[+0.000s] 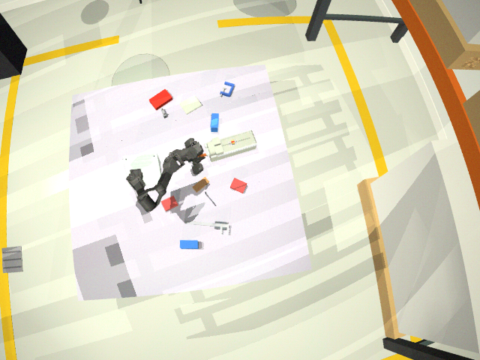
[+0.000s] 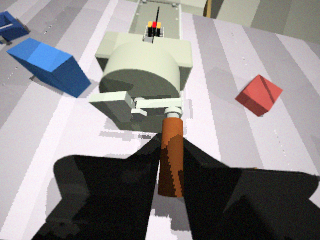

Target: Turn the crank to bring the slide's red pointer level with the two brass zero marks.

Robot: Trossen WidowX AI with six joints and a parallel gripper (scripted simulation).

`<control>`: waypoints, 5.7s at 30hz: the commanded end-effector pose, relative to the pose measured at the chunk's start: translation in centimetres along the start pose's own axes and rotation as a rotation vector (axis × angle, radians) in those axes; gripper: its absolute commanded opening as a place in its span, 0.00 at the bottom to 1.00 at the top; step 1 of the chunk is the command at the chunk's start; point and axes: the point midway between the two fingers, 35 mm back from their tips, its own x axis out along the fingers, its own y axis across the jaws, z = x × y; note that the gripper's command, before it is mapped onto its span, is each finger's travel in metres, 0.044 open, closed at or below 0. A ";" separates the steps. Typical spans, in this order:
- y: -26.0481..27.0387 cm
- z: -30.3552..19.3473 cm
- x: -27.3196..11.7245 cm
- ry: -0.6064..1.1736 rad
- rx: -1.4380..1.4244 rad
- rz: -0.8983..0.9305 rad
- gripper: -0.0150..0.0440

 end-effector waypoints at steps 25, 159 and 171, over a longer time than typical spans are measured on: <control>-0.1 -0.2 0.2 0.007 0.000 -0.001 0.25; 0.4 10.3 -7.7 0.010 0.013 0.010 1.00; 1.1 14.5 -4.3 0.043 0.060 0.006 1.00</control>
